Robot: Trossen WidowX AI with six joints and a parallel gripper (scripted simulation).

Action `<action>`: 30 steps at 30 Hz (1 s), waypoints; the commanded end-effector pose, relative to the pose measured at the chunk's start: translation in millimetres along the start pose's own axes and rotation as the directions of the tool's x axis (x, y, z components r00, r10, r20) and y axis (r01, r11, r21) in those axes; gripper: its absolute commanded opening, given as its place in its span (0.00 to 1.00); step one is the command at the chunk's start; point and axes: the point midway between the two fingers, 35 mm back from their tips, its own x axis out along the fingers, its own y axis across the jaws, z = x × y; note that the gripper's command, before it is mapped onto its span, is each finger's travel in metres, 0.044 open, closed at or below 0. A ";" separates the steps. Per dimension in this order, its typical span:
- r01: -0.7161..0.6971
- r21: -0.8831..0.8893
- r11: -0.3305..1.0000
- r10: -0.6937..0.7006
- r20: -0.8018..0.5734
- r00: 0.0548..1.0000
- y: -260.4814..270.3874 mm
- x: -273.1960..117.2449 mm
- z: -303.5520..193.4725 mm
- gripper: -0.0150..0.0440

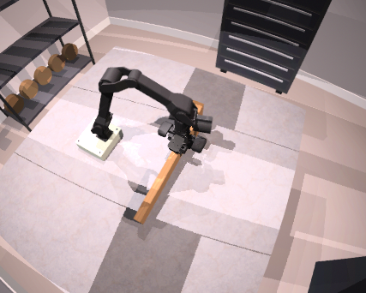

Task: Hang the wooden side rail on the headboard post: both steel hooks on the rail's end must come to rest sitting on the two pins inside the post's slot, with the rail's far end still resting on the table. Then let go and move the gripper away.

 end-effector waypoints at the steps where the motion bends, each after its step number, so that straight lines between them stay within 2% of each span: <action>1: -0.016 0.005 1.000 0.016 -0.007 1.000 4.7 -5.0 -2.4 0.25; 30: -0.016 0.005 1.000 0.016 -0.007 1.000 4.2 -4.8 -5.6 0.25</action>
